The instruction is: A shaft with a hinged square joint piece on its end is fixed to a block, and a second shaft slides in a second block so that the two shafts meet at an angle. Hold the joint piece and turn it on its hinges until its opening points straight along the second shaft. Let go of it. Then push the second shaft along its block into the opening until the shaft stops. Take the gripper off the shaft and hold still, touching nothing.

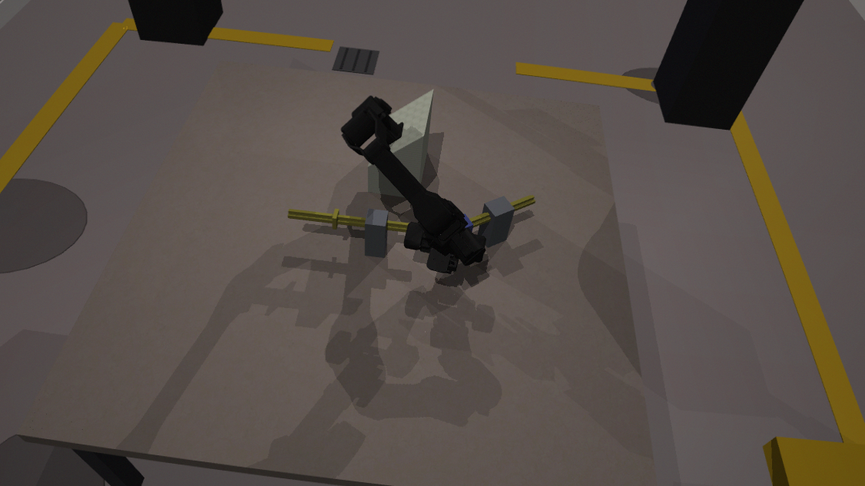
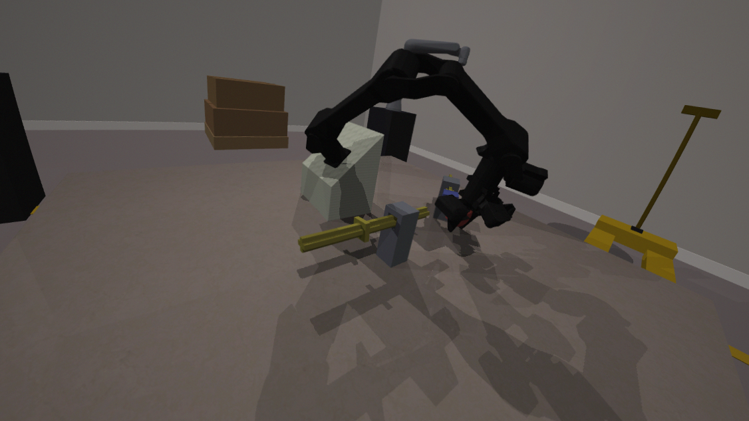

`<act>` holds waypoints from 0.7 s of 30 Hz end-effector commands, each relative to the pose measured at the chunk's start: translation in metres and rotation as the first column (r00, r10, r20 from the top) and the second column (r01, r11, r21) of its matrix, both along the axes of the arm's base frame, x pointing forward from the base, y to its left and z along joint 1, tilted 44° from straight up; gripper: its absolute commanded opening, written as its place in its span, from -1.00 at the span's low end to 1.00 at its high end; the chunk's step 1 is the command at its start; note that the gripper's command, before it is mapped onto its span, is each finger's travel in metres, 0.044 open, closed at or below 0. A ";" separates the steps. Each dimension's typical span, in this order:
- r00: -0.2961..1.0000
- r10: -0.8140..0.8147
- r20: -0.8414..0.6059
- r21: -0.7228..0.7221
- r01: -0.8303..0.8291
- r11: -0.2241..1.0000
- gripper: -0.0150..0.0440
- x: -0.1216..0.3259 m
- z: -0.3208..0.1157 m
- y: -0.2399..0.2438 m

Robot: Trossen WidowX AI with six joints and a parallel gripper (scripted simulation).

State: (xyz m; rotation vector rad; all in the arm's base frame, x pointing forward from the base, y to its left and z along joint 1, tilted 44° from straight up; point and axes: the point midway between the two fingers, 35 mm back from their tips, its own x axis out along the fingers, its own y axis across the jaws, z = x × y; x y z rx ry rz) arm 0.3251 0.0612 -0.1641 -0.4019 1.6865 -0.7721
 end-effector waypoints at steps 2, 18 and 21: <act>1.000 0.000 0.000 0.000 0.000 1.000 0.01 0.000 0.000 0.000; 0.998 -0.041 0.052 -0.003 0.041 0.999 -0.49 0.000 0.002 -0.002; 0.992 -0.078 0.099 -0.004 0.079 0.997 -0.49 -0.001 0.005 -0.004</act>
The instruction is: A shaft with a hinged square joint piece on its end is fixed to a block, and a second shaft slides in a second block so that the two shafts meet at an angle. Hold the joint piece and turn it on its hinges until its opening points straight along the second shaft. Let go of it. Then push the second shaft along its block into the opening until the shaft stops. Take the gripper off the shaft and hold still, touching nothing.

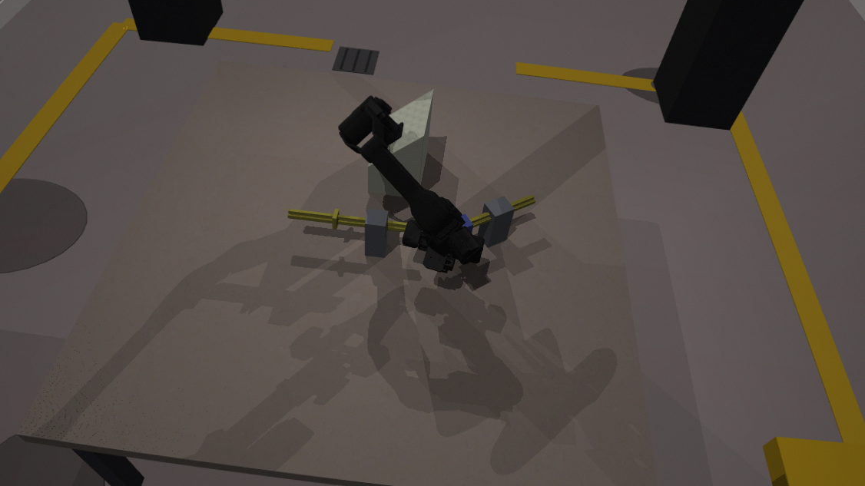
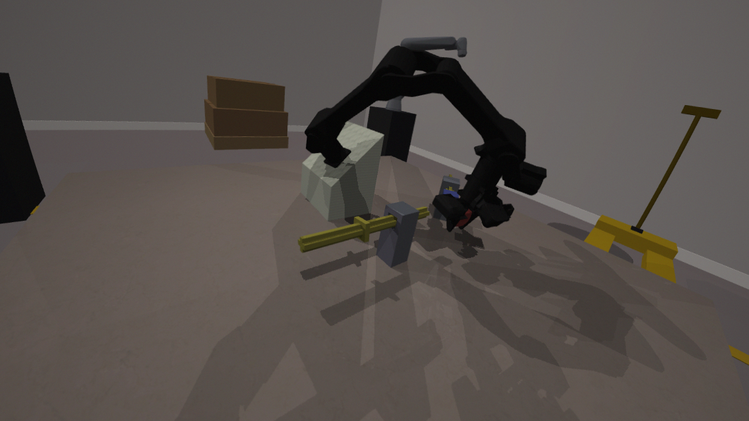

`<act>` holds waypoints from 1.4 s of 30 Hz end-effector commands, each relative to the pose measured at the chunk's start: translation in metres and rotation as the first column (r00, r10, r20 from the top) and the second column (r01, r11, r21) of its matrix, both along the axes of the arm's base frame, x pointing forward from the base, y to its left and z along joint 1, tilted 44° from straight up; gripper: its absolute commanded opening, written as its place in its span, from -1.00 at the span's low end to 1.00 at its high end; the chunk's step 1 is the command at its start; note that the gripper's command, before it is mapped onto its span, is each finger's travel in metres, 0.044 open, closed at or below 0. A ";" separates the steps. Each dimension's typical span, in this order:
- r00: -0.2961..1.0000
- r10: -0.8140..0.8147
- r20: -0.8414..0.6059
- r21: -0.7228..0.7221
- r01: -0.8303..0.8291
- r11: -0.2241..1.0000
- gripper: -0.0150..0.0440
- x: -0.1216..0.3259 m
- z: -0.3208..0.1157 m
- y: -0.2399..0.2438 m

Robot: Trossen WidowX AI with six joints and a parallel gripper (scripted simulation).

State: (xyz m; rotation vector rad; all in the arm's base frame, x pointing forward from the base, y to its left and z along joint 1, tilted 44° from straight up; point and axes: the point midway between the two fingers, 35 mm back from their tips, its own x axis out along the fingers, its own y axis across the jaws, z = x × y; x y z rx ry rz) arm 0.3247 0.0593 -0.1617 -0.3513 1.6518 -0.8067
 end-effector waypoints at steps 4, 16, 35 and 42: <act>0.990 -0.087 0.110 -0.006 0.088 0.996 -0.49 -0.001 0.005 -0.004; 0.936 -0.219 0.274 0.003 0.228 0.974 -0.49 -0.005 0.012 -0.010; 0.765 -0.395 0.509 0.047 0.434 0.900 -0.49 -0.016 0.021 -0.017; 0.680 -0.446 0.582 0.074 0.502 0.862 -0.49 -0.020 0.024 -0.019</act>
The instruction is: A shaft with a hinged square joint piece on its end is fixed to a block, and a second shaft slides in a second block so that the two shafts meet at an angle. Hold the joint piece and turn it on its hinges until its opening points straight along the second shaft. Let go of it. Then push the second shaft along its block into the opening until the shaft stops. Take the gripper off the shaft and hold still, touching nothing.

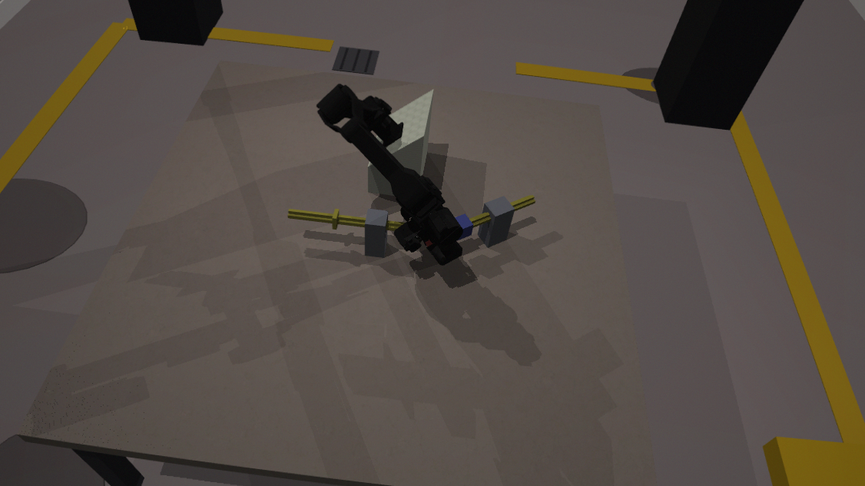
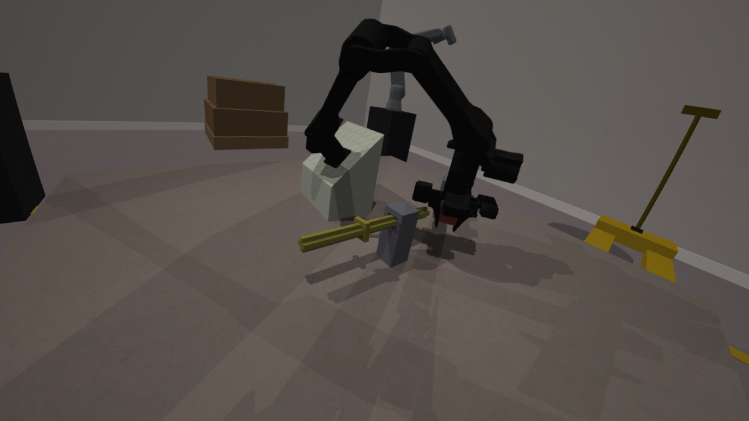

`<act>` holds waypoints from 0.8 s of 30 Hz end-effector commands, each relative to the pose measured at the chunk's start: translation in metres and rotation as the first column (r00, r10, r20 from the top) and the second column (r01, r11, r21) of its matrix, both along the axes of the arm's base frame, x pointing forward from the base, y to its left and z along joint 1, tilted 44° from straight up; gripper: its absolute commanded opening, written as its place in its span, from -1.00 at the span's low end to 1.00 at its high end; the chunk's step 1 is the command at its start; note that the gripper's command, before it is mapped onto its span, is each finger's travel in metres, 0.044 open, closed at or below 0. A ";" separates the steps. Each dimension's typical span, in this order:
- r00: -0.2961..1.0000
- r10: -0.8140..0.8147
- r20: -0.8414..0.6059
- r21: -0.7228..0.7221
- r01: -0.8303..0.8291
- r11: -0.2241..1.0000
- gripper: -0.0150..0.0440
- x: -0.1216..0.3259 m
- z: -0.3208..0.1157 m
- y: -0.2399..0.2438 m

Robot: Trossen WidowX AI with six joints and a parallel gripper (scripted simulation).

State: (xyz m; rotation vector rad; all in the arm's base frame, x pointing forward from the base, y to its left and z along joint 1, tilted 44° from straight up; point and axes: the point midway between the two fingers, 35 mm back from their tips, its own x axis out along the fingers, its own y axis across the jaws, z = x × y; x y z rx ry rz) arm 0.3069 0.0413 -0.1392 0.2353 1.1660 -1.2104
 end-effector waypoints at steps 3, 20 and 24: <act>0.993 -0.079 0.090 -0.019 0.081 0.997 -0.49 -0.005 0.003 -0.001; 0.914 -0.269 0.304 -0.042 0.295 0.955 -0.49 -0.018 0.008 -0.003; 0.883 -0.309 0.353 -0.044 0.345 0.937 -0.49 -0.021 0.009 -0.003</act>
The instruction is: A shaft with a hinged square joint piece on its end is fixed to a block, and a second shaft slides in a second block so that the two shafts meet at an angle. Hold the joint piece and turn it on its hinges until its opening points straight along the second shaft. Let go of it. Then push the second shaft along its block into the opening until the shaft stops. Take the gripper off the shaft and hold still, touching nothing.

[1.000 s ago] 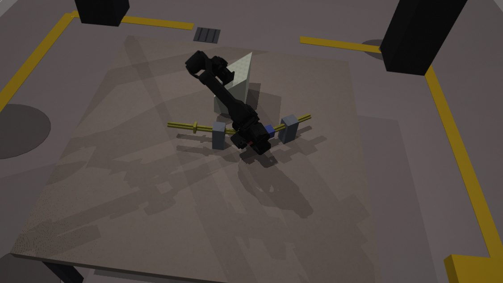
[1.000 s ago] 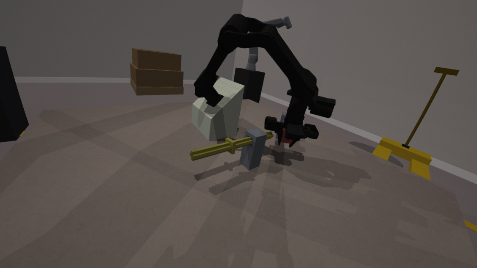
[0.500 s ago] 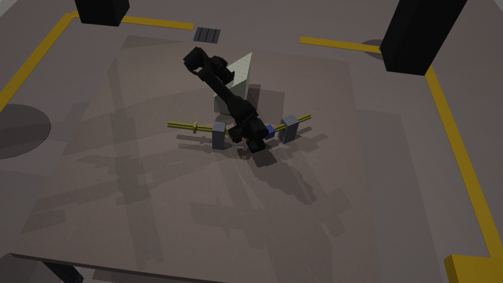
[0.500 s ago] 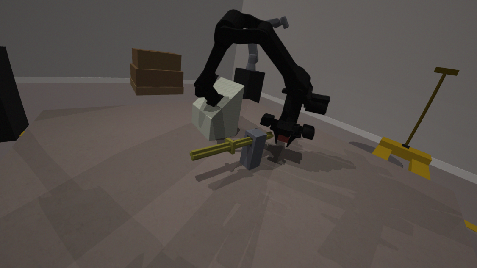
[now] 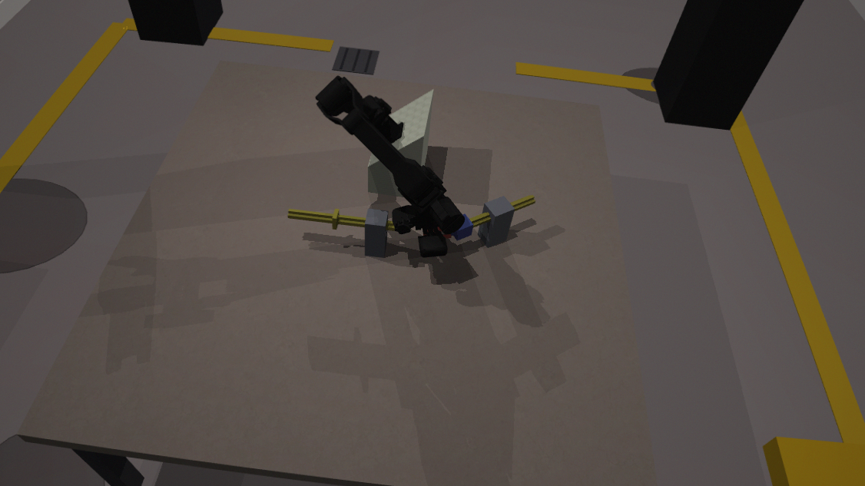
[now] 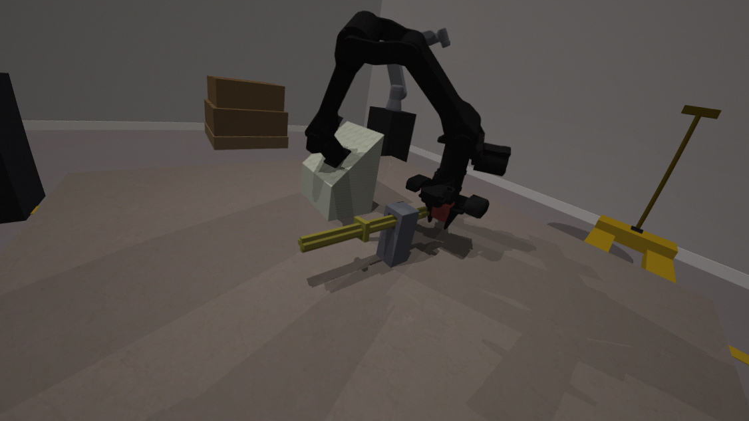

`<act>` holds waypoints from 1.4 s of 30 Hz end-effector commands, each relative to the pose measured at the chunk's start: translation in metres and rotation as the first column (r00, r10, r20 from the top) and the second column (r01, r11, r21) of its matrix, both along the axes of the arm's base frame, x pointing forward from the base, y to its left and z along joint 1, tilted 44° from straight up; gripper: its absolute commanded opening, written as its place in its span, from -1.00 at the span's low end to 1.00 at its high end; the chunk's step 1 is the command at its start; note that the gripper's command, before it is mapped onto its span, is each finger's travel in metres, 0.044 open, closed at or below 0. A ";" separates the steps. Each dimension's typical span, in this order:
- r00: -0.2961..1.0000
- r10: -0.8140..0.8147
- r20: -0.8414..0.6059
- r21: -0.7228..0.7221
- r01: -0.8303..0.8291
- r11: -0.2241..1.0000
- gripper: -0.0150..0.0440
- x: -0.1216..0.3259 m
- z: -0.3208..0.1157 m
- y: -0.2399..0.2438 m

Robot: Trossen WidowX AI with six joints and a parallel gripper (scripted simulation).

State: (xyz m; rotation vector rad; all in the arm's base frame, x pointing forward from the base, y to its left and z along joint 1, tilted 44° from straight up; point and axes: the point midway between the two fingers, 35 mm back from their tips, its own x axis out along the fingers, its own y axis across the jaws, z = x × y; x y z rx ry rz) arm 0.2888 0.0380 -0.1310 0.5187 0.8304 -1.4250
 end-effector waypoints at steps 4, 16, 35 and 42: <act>0.991 -0.095 0.096 -0.032 0.099 0.995 -0.49 -0.006 0.002 0.001; 0.975 -0.159 0.158 -0.051 0.168 0.984 -0.49 -0.010 0.003 0.001; 0.976 -0.155 0.154 -0.050 0.164 0.985 -0.22 -0.010 0.003 0.001; 0.976 -0.155 0.154 -0.050 0.164 0.985 0.18 -0.010 0.003 0.001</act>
